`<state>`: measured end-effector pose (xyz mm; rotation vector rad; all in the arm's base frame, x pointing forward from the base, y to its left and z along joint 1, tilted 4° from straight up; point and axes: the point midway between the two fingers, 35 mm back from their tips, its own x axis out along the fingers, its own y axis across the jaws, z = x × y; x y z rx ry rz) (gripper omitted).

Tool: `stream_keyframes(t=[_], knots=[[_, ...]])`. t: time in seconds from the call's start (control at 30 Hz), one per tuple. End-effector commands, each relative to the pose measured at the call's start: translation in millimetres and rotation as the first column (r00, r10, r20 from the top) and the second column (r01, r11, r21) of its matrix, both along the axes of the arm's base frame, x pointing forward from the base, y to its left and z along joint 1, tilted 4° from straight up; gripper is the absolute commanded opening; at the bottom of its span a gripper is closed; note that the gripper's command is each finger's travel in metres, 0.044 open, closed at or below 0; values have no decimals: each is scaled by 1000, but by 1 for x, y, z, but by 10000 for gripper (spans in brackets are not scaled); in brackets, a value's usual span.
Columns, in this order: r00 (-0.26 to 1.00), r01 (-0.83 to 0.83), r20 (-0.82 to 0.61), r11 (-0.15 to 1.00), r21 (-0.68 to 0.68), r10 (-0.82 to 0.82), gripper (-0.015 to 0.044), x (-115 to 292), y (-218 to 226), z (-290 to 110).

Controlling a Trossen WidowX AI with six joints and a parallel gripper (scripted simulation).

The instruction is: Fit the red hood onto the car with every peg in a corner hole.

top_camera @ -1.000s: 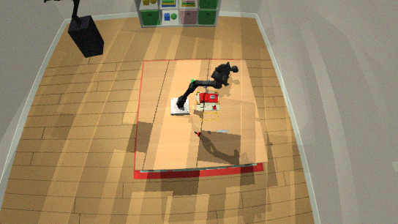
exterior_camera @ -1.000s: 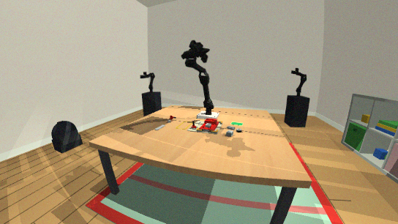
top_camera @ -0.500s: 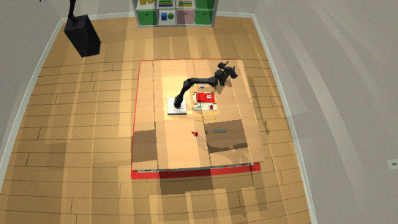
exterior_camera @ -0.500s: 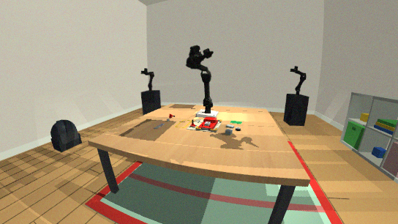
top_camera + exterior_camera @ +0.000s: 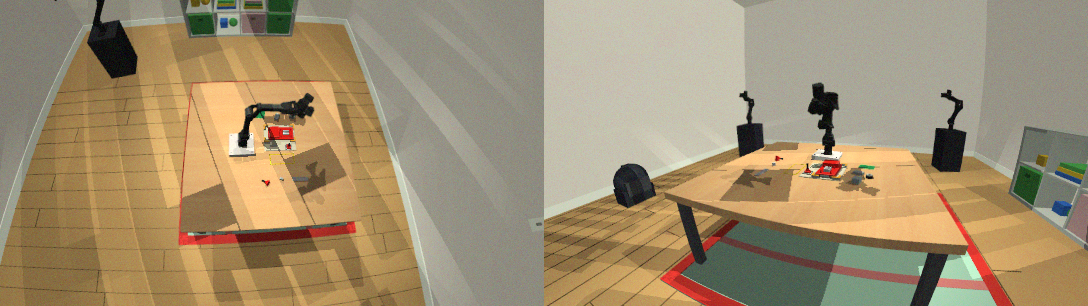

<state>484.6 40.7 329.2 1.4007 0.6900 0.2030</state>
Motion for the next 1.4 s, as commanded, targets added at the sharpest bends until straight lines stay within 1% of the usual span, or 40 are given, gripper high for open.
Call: stream_keyframes(t=[0.0,0.1,0.17,0.27,0.33,0.43,0.5,0.57,1.37], knots=[[964,95,-251,995,23,-87,440,-23,8,-49],[886,166,-437,986,-16,-156,440,-49,13,-89],[826,200,-529,978,-52,-197,440,-67,15,-110],[702,253,-659,960,-121,-268,440,-99,16,-142],[594,286,-736,940,-184,-325,440,-125,15,-162],[411,321,-810,898,-300,-418,440,-168,11,-188],[286,326,-828,862,-389,-482,440,-197,7,-201],[207,321,-826,834,-449,-525,440,-217,3,-208],[198,320,-824,830,-457,-530,440,-216,-1,-225]])
